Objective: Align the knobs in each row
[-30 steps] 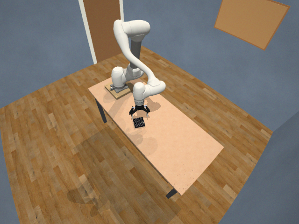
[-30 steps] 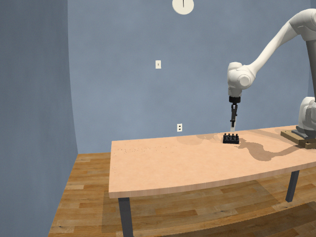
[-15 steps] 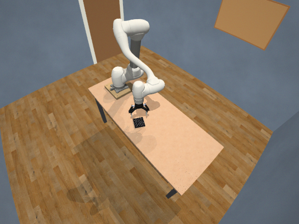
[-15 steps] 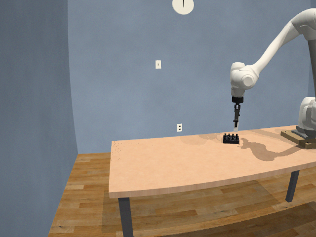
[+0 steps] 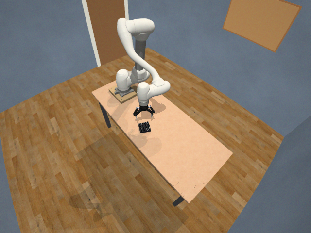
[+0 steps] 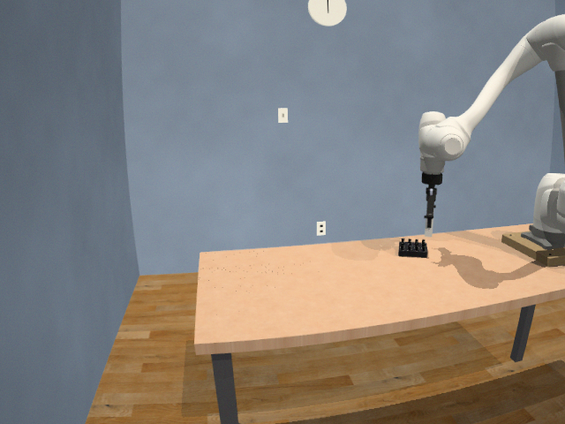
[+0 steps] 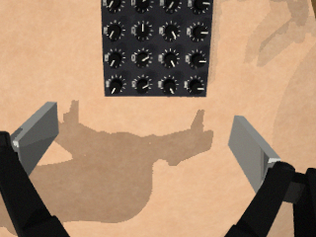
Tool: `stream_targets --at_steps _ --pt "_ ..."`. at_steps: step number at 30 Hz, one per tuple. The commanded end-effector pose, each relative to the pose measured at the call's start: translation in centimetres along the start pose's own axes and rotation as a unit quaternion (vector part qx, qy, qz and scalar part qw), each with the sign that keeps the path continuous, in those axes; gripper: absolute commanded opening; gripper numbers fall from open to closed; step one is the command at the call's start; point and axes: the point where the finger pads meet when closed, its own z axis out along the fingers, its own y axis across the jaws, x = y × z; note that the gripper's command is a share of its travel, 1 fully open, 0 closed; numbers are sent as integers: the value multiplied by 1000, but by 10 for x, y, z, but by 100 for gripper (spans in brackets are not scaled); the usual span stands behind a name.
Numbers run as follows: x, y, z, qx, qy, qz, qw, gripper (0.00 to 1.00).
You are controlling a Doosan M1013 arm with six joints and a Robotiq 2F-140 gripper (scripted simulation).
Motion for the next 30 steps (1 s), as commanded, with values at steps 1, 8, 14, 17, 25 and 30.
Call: stream_targets --at_steps 1,8,14,17,25,30 --pt "-6 -1 0 1 0 1 1000 100" --pt "-9 -1 0 1 0 1 1000 100" --pt "-9 -1 0 1 0 1 1000 100" --pt "-9 -1 0 1 0 1 1000 100" --pt "-9 -1 0 1 0 1 1000 100" --pt "-9 -1 0 1 0 1 1000 100"
